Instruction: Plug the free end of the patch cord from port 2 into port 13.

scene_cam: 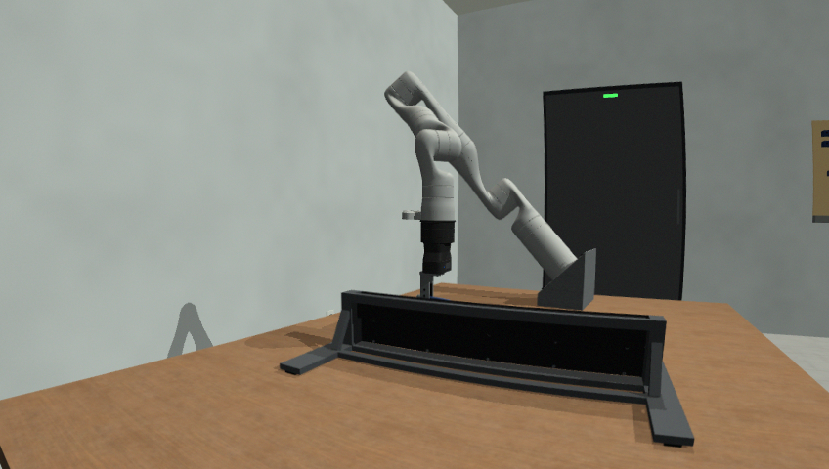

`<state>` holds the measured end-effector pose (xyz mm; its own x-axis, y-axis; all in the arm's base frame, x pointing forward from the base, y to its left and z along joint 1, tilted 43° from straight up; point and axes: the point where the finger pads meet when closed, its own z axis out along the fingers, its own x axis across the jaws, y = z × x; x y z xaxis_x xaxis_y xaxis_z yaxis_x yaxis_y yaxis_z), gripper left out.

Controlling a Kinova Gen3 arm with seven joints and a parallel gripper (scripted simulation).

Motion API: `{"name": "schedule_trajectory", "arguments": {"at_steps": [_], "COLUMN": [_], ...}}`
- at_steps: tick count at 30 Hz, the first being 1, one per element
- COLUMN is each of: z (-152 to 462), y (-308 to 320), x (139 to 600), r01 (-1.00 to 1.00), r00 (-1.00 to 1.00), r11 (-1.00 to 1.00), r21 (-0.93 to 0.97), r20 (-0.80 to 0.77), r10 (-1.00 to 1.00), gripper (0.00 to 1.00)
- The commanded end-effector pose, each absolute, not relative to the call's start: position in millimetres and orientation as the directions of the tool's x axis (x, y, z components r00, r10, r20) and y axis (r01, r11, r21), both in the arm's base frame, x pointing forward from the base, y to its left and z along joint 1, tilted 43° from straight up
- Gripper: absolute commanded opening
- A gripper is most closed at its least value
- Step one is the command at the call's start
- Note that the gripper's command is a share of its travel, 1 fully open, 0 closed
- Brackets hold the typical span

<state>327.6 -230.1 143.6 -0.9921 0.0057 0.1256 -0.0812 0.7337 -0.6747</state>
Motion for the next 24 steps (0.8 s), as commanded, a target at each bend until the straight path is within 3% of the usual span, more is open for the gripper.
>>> {"name": "schedule_trajectory", "arguments": {"at_steps": [1, 24], "z": [148.5, 158.6], "y": [-225.5, -216.2], "x": [331.3, 332.4], "r01": [-0.079, -0.079], "r00": [-0.993, -0.993], "r11": [0.734, 0.734], "r21": [-0.674, -0.674], "r20": [0.116, 0.116], "r10": [-0.001, -0.001], "gripper": [0.00, 0.00]}}
